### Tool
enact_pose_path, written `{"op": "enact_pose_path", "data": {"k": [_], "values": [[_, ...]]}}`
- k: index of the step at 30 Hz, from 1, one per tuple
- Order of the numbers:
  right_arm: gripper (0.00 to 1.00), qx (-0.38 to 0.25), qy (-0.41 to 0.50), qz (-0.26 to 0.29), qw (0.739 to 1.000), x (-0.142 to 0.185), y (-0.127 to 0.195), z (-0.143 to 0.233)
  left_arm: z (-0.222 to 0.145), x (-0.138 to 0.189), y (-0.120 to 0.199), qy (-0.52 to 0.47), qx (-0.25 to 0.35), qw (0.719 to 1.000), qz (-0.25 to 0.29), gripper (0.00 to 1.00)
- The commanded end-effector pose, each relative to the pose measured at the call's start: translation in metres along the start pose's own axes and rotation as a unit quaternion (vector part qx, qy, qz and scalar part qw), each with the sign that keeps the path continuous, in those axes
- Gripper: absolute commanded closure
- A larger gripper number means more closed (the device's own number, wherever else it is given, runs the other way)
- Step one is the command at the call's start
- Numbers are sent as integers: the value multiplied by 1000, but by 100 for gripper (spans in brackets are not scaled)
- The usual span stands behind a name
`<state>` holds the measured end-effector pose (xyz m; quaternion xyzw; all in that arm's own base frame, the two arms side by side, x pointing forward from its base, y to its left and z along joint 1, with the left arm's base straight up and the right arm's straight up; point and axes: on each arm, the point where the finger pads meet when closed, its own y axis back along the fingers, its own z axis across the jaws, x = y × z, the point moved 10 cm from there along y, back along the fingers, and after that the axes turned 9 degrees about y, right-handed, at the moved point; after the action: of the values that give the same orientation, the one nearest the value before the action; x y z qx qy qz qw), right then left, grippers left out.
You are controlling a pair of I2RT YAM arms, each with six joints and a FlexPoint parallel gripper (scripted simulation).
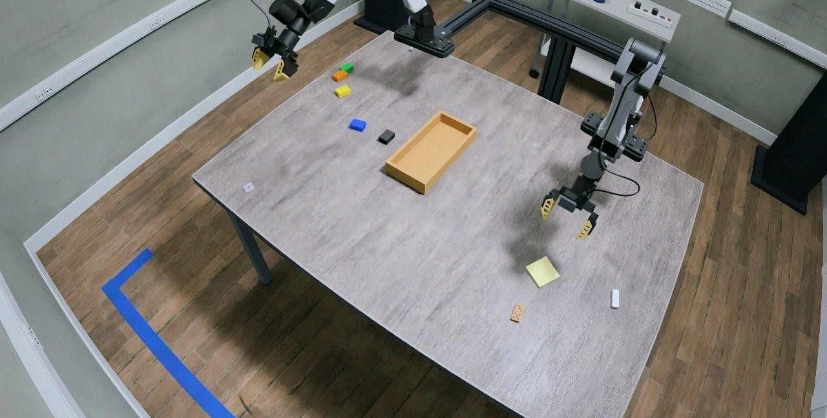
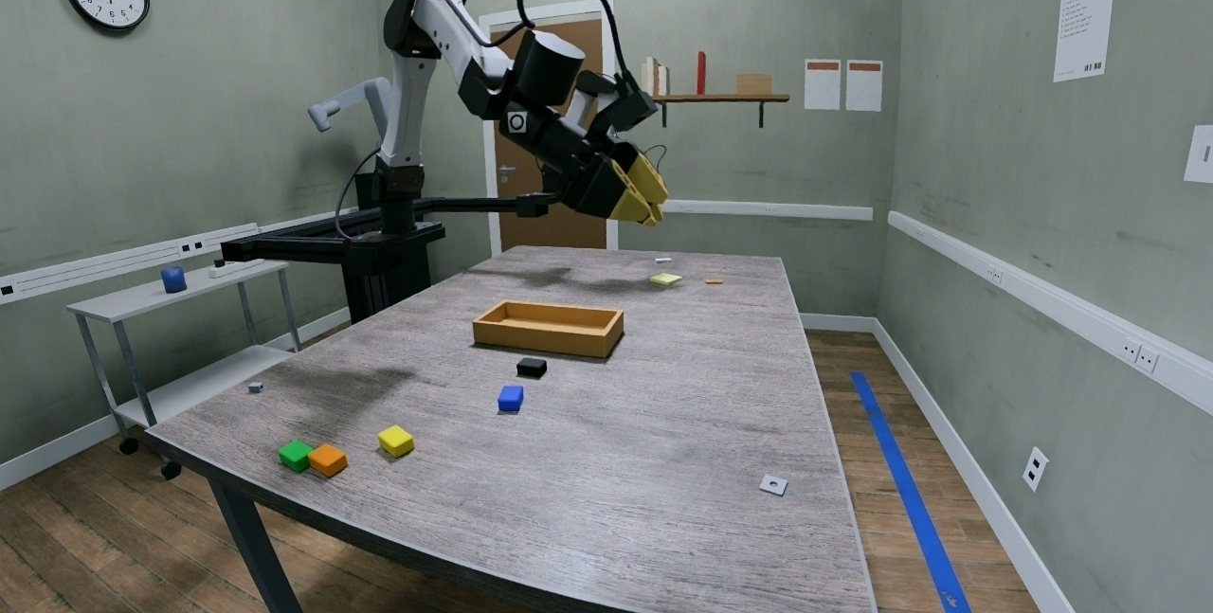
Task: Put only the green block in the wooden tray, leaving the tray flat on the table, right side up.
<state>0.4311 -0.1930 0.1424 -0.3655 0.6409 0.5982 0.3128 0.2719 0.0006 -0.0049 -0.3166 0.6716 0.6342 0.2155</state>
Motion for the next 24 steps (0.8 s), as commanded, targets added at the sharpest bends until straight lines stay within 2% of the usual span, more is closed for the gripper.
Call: {"op": "enact_pose_path", "data": {"k": [1, 19, 24], "values": [[0, 2, 4, -8, 1000, -5, 2, -1, -1, -3, 0, 1, 1, 1000, -7, 0], [0, 3, 6, -7, 1000, -5, 2, -1, -1, -3, 0, 1, 1, 1000, -7, 0], [0, 5, 15, 1, 1000, -3, 13, 8, -1, -3, 0, 1, 1, 1000, -7, 0]]}}
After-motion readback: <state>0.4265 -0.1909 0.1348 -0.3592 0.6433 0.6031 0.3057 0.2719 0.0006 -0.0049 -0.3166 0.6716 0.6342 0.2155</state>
